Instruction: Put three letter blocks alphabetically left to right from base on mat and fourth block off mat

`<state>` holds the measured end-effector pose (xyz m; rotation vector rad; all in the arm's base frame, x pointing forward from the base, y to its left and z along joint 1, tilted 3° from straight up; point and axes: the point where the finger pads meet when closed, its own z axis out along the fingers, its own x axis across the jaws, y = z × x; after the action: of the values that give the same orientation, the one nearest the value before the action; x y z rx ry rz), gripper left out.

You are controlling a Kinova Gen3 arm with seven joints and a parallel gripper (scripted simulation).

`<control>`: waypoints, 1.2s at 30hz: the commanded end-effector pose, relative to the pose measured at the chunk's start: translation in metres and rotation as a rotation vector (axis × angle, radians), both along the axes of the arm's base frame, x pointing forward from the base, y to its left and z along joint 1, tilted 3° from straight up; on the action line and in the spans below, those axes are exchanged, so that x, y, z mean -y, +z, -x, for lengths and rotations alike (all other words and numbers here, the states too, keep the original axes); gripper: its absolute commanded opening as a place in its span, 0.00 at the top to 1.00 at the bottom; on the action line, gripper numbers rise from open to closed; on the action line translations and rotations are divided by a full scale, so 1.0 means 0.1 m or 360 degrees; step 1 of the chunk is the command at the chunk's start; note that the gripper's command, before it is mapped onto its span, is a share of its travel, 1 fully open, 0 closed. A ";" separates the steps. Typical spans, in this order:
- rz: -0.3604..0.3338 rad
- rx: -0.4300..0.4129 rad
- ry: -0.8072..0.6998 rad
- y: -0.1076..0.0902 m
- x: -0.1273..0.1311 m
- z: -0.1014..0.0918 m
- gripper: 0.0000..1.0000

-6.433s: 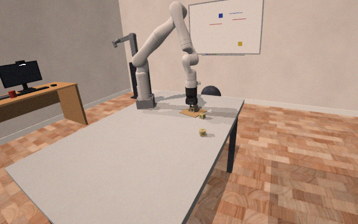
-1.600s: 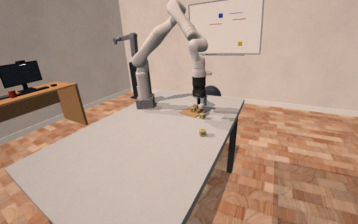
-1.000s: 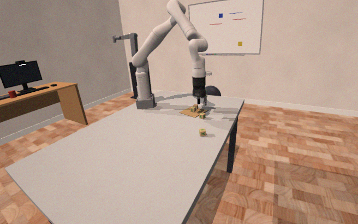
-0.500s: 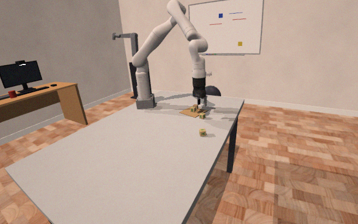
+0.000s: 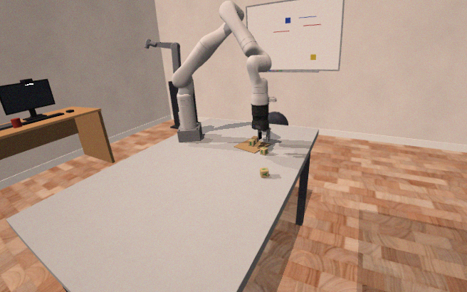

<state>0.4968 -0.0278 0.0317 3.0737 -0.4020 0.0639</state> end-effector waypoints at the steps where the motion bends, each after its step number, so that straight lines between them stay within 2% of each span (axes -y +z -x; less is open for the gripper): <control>1: 0.0002 -0.0005 -0.0003 -0.05 0.02 0.01 0.12; 21: 0.0002 -0.0005 -0.0003 -0.29 0.03 -0.01 0.12; 36: 0.0002 -0.0005 -0.0003 -0.33 0.03 -0.02 0.12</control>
<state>0.4978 -0.0304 -0.0016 3.0716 -0.4045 0.0564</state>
